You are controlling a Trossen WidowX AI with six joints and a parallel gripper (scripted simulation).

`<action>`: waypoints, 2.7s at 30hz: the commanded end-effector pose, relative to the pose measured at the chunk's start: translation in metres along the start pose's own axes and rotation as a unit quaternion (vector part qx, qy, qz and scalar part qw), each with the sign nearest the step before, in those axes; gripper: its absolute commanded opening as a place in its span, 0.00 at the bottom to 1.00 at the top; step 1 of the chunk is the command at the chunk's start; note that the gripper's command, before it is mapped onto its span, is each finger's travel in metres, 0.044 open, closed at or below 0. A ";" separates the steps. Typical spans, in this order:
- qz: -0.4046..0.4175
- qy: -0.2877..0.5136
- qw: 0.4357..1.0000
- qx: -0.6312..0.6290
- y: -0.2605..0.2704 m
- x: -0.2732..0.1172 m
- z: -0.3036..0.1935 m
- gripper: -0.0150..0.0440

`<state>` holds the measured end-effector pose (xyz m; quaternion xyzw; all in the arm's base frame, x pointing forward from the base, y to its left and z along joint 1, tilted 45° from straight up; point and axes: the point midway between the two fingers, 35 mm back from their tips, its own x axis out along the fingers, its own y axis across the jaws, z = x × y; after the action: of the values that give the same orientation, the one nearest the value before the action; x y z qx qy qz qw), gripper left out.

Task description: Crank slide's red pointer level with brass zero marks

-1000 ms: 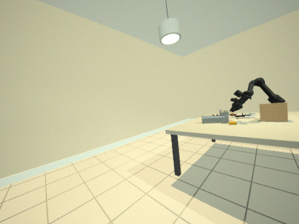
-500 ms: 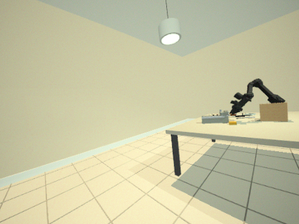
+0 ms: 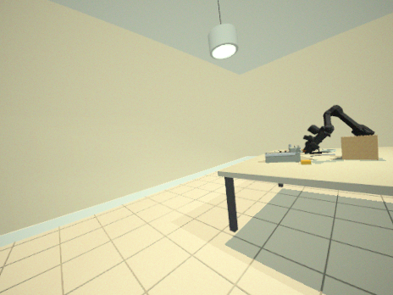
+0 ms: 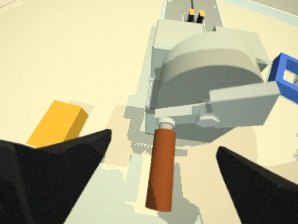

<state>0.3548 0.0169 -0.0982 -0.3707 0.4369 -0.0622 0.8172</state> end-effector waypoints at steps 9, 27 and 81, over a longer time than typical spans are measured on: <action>0.003 0.002 1.000 -0.004 0.001 0.006 -0.010 0.82; 0.003 0.002 1.000 -0.004 0.001 0.006 -0.010 0.25; 0.003 0.002 1.000 -0.004 -0.024 -0.027 0.023 0.25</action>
<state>0.3593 0.0276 -0.0636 -0.3695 0.4433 -0.0536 0.8149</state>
